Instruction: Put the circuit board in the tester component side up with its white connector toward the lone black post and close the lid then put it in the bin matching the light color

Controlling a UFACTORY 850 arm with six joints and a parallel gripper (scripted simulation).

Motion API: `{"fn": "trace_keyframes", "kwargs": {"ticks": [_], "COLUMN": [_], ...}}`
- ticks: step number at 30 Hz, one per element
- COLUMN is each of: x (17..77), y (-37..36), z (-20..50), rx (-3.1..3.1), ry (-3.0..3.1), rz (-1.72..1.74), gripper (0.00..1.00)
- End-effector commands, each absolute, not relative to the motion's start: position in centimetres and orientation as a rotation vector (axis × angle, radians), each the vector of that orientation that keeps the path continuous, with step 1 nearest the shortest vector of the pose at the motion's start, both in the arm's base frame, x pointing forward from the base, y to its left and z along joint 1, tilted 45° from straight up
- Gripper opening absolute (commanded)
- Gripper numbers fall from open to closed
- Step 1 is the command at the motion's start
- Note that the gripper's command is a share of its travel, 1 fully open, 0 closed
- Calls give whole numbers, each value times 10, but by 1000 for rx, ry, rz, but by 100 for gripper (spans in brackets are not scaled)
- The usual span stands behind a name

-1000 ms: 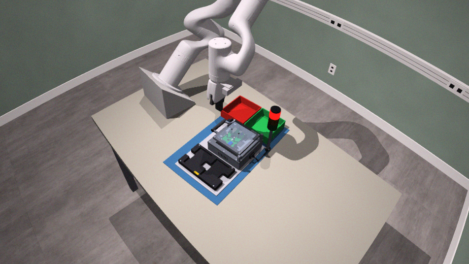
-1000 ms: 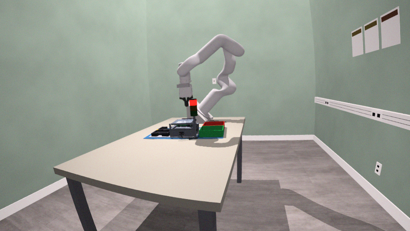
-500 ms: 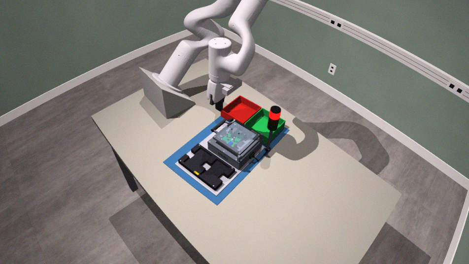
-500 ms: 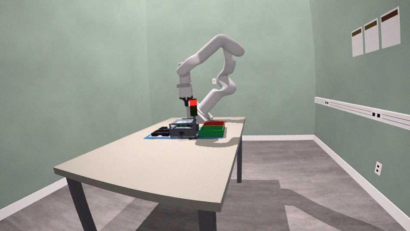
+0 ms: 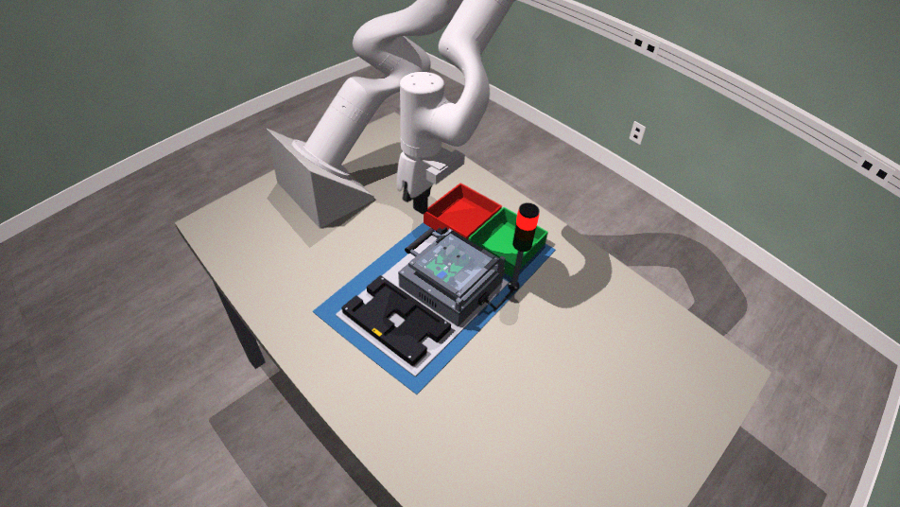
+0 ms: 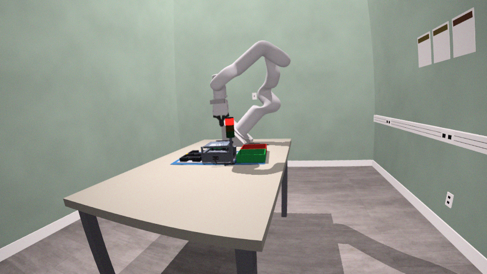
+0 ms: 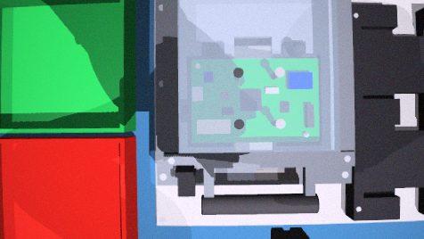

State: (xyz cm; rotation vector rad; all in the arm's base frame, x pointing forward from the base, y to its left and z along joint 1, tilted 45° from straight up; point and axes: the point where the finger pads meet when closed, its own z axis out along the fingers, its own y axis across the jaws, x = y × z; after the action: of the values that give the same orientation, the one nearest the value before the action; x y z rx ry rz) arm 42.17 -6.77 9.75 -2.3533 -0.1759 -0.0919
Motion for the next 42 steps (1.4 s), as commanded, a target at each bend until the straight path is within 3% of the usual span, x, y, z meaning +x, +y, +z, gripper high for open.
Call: {"fn": "trace_keyframes", "kwargs": {"ticks": [1, 25, 42], "x": [422, 417, 417], "y": [-68, -24, -6], "z": [98, 142, 125], "rx": [-2354, -2354, -2354], "ry": [-176, -176, -176], "rz": [-94, -94, -94], "gripper": [0, 0, 0]}}
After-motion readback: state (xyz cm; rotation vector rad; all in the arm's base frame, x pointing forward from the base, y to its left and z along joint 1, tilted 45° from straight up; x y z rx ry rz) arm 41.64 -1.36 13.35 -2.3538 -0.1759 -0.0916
